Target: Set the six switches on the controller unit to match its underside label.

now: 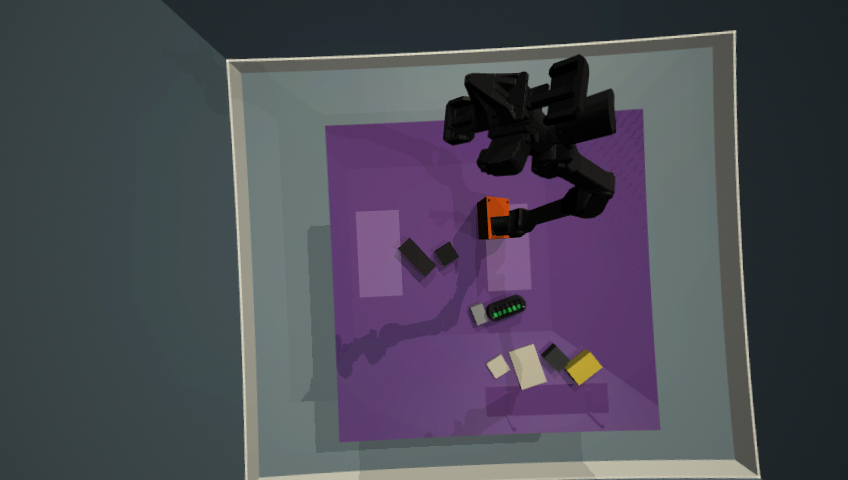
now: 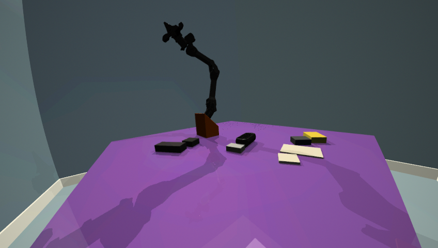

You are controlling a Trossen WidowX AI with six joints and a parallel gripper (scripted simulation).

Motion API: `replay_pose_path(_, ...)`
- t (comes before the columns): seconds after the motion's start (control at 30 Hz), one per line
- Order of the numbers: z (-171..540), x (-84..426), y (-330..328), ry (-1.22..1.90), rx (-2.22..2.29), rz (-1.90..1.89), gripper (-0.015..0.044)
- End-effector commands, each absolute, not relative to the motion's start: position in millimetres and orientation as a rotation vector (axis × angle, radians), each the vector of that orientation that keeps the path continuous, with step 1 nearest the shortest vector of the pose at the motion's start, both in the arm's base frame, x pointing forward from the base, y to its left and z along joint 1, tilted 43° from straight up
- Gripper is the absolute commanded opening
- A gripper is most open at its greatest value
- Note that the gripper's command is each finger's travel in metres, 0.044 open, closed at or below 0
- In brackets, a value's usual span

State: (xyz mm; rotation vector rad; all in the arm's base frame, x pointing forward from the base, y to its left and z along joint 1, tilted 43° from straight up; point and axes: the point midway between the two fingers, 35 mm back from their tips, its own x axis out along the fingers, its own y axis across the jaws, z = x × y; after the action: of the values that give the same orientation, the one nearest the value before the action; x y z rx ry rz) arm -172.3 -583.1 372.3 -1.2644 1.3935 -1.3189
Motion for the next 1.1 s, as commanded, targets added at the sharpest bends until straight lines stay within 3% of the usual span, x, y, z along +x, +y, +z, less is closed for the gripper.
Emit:
replay_pose_path(0.0, 347.8, -122.4, -595.4, 1.293, -1.18, -1.255, 0.0)
replay_pose_path(0.53, 253.7, 102.0, -590.1, 0.832, -0.62, -0.928, 0.0)
replay_pose_path(1.07, 160.1, 323.9, -454.4, 0.744, -0.021, -0.491, 0.0)
